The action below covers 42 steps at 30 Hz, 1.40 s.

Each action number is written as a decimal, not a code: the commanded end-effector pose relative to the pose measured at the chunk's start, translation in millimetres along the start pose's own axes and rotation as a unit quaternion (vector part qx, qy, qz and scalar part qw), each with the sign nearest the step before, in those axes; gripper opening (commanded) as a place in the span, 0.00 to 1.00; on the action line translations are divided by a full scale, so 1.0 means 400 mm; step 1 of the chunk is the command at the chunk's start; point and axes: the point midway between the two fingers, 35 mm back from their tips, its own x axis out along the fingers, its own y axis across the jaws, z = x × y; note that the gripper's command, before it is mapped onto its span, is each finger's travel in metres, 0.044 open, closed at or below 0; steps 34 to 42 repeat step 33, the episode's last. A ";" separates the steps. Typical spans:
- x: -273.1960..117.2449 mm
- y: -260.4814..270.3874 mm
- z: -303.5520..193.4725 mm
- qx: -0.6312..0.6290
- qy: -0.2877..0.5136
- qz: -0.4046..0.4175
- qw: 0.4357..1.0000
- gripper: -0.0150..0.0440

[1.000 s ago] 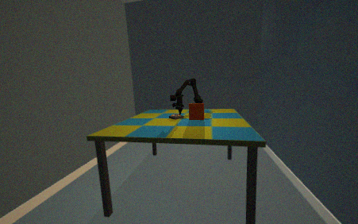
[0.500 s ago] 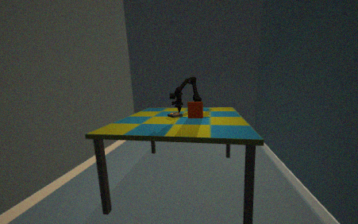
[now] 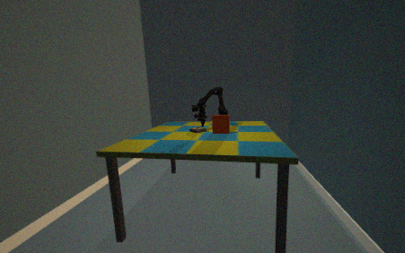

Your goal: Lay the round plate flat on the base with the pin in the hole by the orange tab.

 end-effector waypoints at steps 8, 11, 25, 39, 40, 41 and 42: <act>-0.013 -0.013 0.008 -0.001 0.001 -0.001 1.000 0.25; -0.050 -0.011 0.008 -0.001 0.001 -0.001 1.000 0.25; -0.085 -0.011 0.009 -0.003 -0.002 -0.002 1.000 0.25; -0.085 -0.011 0.009 -0.003 -0.002 -0.002 1.000 0.25; -0.085 -0.011 0.009 -0.003 -0.002 -0.002 1.000 0.25; -0.085 -0.011 0.009 -0.003 -0.002 -0.002 1.000 0.25; -0.085 -0.011 0.009 -0.003 -0.002 -0.002 1.000 0.25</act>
